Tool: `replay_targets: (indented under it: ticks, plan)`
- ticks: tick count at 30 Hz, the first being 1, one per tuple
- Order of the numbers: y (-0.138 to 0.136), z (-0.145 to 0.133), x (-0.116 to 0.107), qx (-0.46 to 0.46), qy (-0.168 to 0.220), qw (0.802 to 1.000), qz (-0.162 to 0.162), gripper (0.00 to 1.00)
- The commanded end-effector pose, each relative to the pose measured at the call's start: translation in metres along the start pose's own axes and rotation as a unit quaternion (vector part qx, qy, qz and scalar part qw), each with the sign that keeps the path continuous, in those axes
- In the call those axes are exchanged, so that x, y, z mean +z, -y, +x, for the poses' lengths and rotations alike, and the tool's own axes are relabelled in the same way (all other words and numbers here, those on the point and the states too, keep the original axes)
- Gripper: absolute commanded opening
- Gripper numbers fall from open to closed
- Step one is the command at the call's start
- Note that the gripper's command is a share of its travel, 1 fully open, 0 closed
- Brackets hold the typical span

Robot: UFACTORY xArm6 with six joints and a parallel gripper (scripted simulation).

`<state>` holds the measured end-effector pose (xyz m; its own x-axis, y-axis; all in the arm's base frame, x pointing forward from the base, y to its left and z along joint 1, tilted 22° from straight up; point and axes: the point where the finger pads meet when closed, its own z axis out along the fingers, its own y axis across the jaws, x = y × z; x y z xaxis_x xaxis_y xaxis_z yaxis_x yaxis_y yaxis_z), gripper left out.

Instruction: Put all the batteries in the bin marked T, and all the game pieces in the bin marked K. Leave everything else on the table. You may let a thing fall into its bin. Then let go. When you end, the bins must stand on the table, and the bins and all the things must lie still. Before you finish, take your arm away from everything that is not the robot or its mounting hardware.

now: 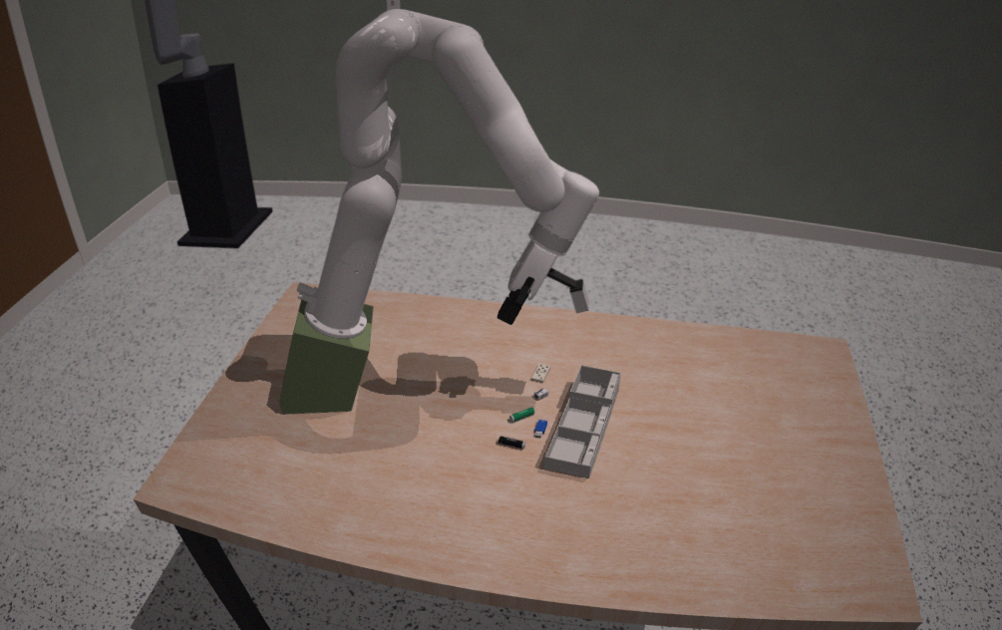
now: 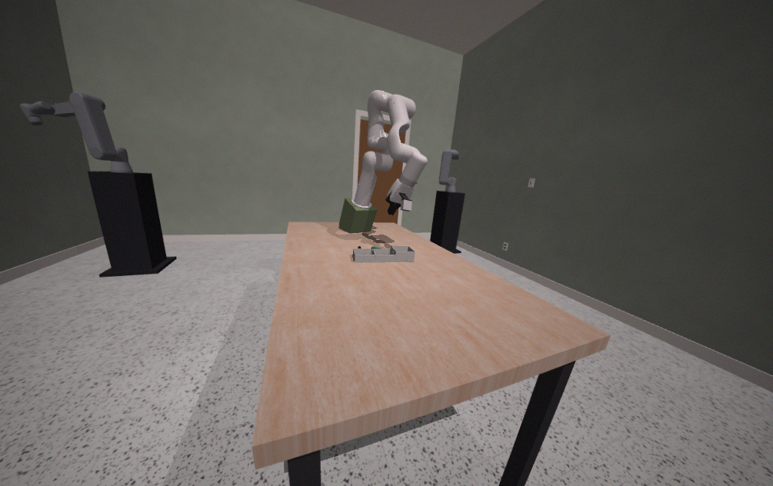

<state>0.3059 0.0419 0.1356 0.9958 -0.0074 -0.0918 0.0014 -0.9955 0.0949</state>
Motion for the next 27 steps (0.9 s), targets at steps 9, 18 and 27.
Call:
replay_targets:
  ticks: [9, 18, 27]
  plan:
    - [-0.039, 0.023, -0.021, 0.012, -0.139, 0.986, 0.096, 0.07]
    - [-0.077, 0.031, -0.036, 0.031, -0.226, 0.968, 0.1, 0.07]
    - [-0.077, 0.031, -0.036, 0.031, -0.226, 0.968, 0.1, 0.07]
